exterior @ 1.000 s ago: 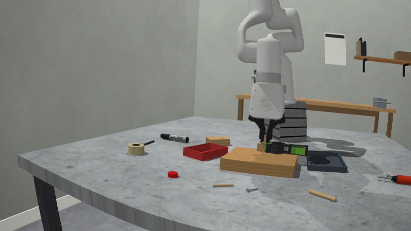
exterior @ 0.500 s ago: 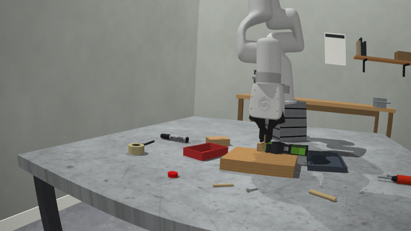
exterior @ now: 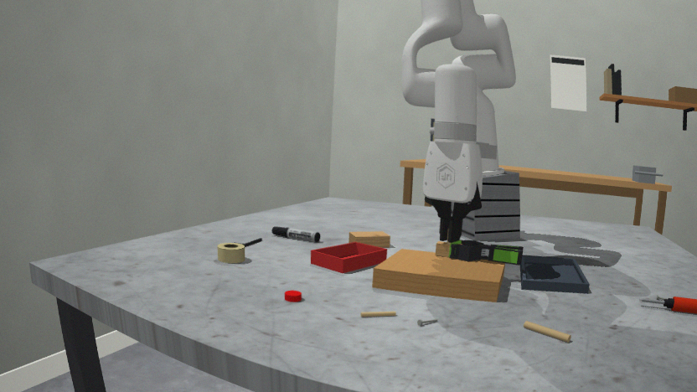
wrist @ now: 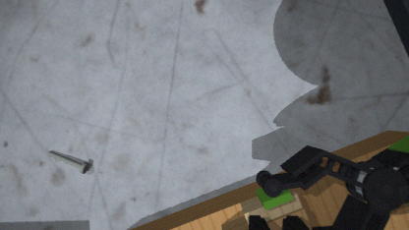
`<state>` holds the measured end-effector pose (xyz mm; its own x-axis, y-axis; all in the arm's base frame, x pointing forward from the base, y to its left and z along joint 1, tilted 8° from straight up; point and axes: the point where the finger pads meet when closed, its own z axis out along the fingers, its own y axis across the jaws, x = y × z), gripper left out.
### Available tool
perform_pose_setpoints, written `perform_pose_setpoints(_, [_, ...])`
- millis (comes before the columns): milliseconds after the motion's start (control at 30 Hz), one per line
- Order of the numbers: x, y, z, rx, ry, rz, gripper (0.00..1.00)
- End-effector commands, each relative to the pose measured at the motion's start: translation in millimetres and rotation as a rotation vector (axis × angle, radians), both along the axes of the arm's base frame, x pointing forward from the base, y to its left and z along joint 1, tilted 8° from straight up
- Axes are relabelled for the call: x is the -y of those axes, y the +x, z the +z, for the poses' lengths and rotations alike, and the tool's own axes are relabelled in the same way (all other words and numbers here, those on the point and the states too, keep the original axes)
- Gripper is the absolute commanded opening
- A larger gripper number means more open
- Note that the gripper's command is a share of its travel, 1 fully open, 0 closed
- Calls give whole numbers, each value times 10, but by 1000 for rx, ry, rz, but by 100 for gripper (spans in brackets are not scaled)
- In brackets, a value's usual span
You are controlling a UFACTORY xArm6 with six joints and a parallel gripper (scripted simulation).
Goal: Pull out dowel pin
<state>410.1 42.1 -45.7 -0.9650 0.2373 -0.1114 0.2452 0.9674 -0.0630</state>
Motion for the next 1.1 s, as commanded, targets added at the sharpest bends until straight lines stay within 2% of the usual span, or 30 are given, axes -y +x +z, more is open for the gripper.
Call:
perform_pose_setpoints(0, [-3, 12, 10, 11, 1, -52, 0])
perform_pose_setpoints(667, [-3, 11, 16, 35, 26, -313, 0])
perform_pose_setpoints(1067, [-4, 11, 20, 21, 11, -161, 0])
